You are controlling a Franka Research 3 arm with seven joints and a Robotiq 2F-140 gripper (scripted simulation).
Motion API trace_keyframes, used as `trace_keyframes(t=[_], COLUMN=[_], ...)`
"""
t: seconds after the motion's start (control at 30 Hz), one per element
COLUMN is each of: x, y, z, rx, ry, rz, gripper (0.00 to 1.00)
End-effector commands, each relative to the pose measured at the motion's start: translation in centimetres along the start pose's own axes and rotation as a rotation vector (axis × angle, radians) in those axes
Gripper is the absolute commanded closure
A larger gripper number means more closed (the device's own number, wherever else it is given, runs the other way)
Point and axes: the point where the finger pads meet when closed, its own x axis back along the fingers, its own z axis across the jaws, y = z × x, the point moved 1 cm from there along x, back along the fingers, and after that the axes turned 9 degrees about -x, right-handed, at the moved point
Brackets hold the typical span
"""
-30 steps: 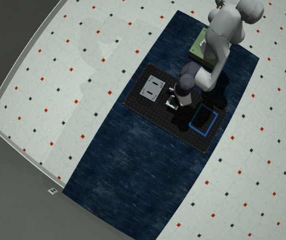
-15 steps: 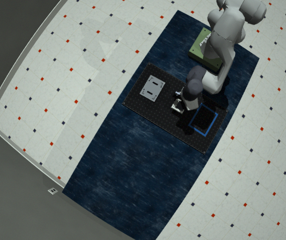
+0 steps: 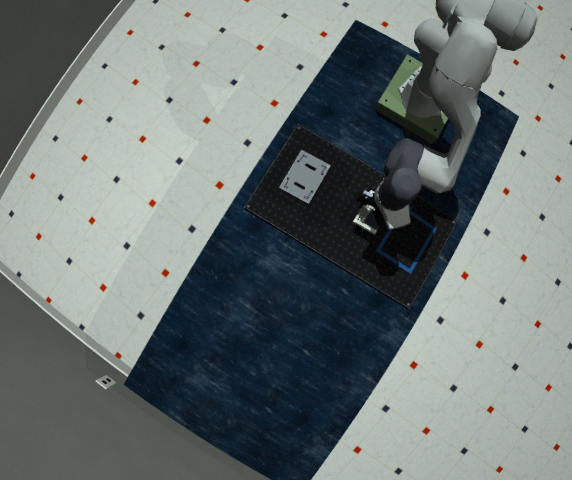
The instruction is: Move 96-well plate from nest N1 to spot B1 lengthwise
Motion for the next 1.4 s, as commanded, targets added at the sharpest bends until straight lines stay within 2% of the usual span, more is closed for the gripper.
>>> trace_keyframes(t=[0.0,0.1,0.6,0.67,1.17,1.37], x=[-0.1,-0.1,-0.3,-0.3,-0.4,-0.5], y=[0.0,0.1,0.7,0.7,1.4,1.6], z=[-1.2,-1.5,-6.5,-6.5,-11.4,-12.8], rx=[-0.049,-0.049,-0.049,-0.049,-0.049,-0.049], ry=[0.004,0.004,0.004,0.004,0.004,0.004], rz=[0.003,0.003,0.003,0.003,0.003,0.003], gripper=[0.4,0.4,0.4,0.4,0.4,0.4])
